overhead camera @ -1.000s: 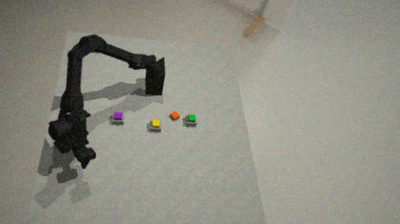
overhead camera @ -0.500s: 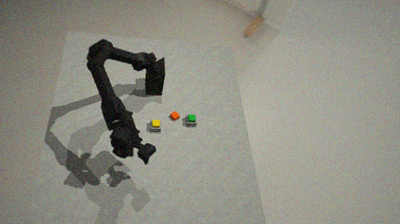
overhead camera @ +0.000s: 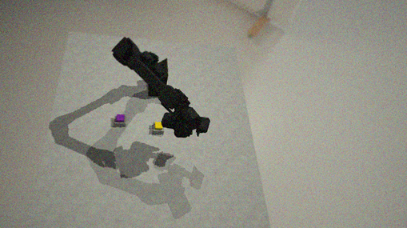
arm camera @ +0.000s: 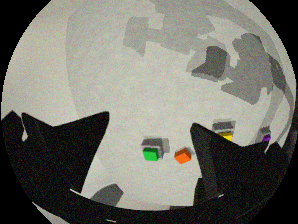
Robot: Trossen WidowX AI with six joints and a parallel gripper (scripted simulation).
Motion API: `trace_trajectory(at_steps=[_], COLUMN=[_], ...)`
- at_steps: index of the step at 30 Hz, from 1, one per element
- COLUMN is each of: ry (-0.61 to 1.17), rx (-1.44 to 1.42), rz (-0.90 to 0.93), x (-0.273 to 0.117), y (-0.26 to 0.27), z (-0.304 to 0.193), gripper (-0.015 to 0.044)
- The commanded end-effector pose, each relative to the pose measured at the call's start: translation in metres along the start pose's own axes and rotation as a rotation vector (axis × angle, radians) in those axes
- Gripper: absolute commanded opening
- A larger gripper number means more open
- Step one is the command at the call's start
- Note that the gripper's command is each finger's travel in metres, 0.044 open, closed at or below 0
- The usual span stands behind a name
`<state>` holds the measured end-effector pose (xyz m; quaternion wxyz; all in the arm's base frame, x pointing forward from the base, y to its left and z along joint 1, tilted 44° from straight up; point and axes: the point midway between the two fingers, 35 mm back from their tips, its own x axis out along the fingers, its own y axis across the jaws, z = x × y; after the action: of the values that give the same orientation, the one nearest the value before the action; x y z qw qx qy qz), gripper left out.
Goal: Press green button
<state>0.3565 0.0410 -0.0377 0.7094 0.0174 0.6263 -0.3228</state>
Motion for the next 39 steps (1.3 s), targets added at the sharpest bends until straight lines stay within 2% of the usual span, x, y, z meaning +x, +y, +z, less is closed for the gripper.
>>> trace_trajectory(at_steps=[1, 8, 16, 18, 21, 30, 39], ry=[0.034, 0.01, 0.005, 0.005, 0.003, 0.003, 0.003], rx=[-0.141, -0.318, -0.333, -0.333, -0.332, -0.332, -0.332], rz=[-0.119, -0.286, -0.302, -0.301, -0.303, -0.303, -0.303], x=[0.006, 0.008, 0.008, 0.022, 0.064, 0.067, 0.067], y=[0.016, 0.017, 0.016, 0.013, -0.001, -0.003, -0.003], z=[-0.067, -0.146, -0.152, -0.15, -0.149, -0.149, -0.149], gripper=[0.04, 0.04, 0.04, 0.0348, 0.0269, 0.0032, 0.002])
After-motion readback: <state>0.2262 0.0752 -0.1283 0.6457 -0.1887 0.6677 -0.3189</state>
